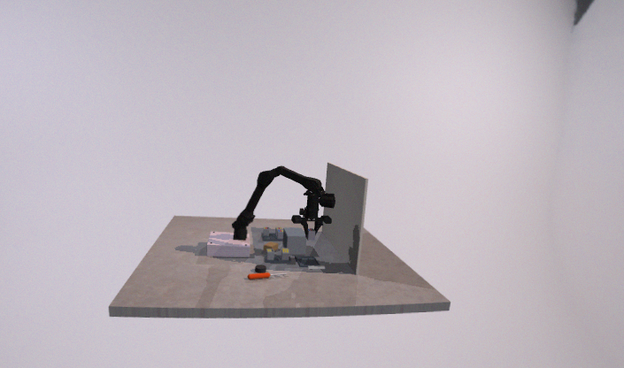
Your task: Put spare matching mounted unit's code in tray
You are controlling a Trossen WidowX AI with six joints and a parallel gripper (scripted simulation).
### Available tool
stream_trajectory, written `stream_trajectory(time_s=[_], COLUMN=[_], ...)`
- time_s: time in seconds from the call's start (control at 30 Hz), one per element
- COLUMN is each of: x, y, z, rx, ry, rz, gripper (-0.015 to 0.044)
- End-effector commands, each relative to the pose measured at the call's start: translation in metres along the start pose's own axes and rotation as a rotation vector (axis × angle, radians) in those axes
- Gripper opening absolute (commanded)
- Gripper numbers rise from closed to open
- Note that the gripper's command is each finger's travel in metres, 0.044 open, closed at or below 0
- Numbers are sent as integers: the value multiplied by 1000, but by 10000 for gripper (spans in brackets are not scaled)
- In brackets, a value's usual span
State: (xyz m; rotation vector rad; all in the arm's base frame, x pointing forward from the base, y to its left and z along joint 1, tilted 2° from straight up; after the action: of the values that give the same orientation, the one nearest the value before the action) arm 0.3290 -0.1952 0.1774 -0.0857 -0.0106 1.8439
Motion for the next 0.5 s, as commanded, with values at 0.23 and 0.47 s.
stream_trajectory(time_s=[0.23, 0.47], x=[-1, -1], y=[-1, -1], z=[-10, -16], rx=[-3, -3], ry=[-1, -1], rz=[3, 3], gripper=[0, 0])
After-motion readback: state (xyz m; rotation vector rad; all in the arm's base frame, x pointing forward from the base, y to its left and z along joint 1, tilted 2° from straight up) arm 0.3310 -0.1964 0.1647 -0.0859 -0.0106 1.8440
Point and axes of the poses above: the point midway between the two fingers, 35 mm back from their tips, its own z axis back along the fingers, its own y axis across the jaws, x = y × z, the point moved 4 cm from there along z, back along the fingers, and after that the axes turned 12 degrees about z, right-handed, at the moved point
